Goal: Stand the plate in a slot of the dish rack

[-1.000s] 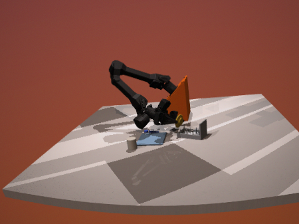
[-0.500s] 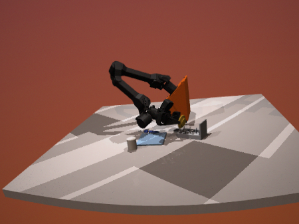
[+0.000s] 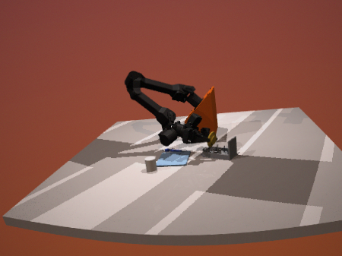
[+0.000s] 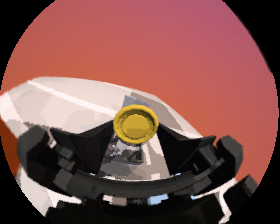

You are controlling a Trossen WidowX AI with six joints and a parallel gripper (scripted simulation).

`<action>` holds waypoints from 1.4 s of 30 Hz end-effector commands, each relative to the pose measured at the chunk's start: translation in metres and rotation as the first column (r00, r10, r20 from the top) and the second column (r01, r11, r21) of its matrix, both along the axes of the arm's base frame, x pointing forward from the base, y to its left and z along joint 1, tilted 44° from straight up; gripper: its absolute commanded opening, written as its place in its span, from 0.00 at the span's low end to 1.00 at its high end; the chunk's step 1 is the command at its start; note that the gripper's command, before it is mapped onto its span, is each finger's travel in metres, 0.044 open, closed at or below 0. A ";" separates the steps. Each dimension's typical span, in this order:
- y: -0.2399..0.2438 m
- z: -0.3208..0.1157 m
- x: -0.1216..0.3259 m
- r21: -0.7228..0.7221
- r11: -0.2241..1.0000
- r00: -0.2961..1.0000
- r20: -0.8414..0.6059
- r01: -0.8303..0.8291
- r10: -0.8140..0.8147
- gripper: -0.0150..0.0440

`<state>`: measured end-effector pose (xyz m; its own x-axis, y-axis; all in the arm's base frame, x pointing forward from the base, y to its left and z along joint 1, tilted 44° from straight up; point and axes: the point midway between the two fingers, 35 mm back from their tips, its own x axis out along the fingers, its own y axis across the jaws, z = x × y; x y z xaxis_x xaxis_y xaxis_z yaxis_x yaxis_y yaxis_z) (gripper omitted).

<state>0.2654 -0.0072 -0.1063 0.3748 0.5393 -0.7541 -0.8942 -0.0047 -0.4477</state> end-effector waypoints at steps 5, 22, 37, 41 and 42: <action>-0.014 -0.018 0.000 -0.001 1.000 1.000 0.001 0.001 -0.001 0.25; -0.011 -0.015 -0.003 -0.001 1.000 1.000 -0.011 0.006 -0.006 0.43; -0.011 -0.015 -0.003 -0.001 1.000 1.000 -0.011 0.006 -0.006 0.93; -0.011 -0.015 -0.003 -0.001 1.000 1.000 -0.011 0.006 -0.006 0.93; -0.011 -0.015 -0.003 -0.001 1.000 1.000 -0.011 0.006 -0.006 0.93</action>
<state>0.2624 -0.0178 -0.1210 0.3698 0.5358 -0.7591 -0.8991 0.0003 -0.4378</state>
